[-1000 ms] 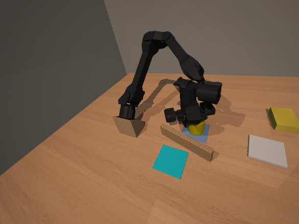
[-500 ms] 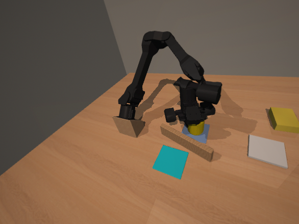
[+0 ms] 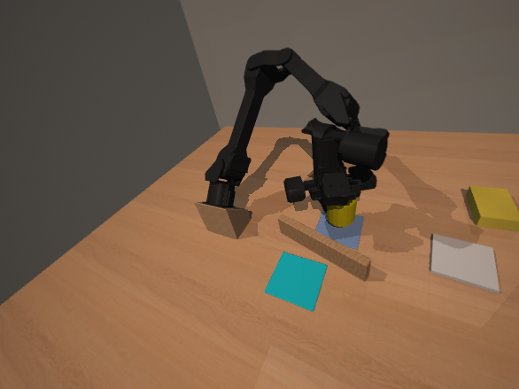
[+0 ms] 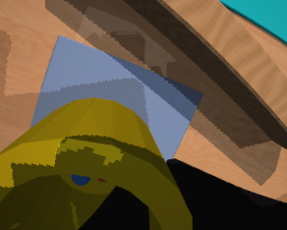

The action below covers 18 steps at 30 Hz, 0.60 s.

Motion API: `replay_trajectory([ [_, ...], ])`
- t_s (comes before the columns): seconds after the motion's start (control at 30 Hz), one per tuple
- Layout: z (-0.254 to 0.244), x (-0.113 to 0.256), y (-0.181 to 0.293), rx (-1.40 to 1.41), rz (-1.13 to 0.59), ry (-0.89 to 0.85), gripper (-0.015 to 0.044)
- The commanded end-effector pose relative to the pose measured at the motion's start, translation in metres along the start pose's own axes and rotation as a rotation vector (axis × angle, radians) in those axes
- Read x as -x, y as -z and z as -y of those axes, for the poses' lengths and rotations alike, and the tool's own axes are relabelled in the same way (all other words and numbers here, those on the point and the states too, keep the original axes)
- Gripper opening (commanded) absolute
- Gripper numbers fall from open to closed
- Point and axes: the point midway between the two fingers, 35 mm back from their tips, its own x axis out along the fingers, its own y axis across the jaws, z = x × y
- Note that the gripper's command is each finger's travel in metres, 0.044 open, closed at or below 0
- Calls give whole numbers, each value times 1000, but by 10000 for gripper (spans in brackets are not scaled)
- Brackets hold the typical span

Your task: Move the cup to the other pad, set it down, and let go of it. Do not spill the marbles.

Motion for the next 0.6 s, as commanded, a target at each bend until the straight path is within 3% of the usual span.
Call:
replay_trajectory([
  [0.0,-1,16,-1,7,5,-1,0],
  [0.33,0,46,-1,4,2,-2,0],
  [0.57,-1,43,-1,0,2,-6,0],
])
